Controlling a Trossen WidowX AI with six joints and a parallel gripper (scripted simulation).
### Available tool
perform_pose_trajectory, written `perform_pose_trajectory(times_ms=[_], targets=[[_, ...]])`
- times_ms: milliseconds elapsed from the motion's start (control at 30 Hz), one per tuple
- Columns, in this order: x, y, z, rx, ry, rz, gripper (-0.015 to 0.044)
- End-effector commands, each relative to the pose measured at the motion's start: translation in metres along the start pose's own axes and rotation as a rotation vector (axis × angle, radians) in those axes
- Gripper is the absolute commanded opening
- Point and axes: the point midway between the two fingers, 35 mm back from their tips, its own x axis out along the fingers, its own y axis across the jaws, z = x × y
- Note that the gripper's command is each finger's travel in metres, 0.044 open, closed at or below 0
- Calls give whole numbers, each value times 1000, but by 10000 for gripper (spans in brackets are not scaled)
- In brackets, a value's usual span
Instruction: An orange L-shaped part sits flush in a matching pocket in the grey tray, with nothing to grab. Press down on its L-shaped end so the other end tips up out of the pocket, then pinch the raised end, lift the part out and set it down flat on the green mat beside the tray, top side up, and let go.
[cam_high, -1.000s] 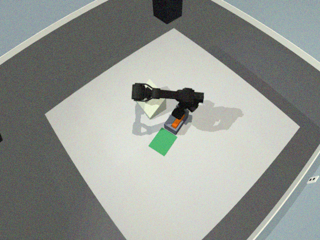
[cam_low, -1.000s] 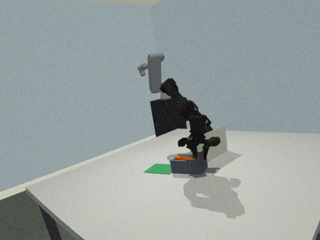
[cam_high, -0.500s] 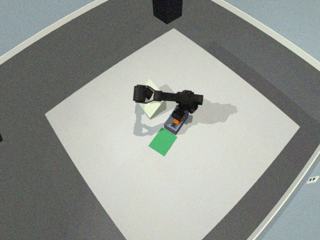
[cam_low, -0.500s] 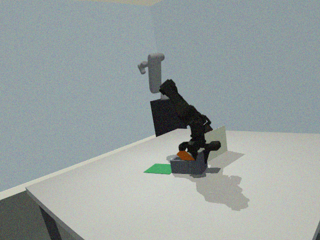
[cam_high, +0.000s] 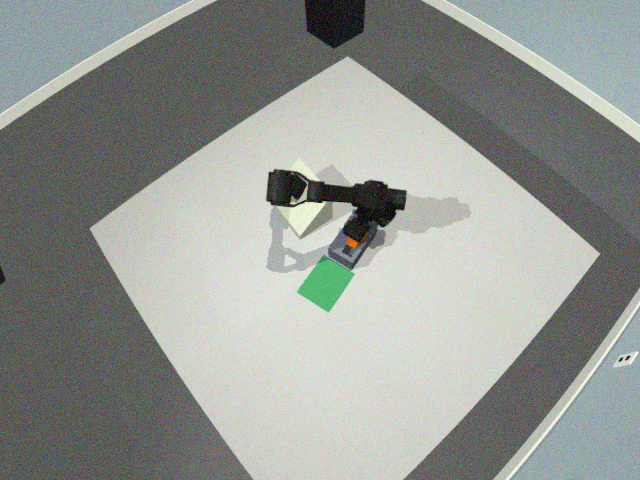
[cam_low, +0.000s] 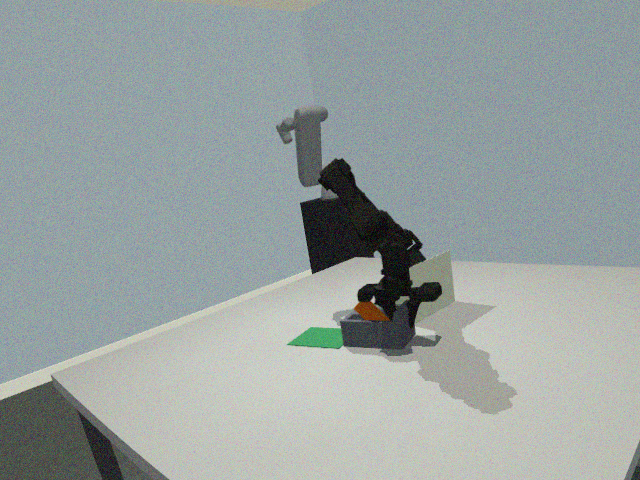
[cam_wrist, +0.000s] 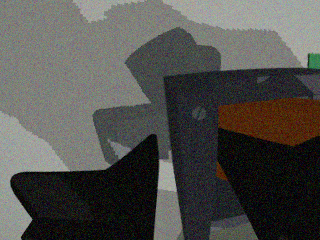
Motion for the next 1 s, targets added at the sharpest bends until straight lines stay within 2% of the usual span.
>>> perform_pose_trajectory(times_ms=[0, 400, 467, 667, 967], targets=[[0, 0, 0, 0, 0, 0, 180], [-15, 11, 0, -4, 3, -5, 180], [-29, 10, 2, -5, 3, -4, 180], [-106, 1, 0, -6, 4, -2, 180], [-108, 2, 3, -7, -18, 3, 180]])
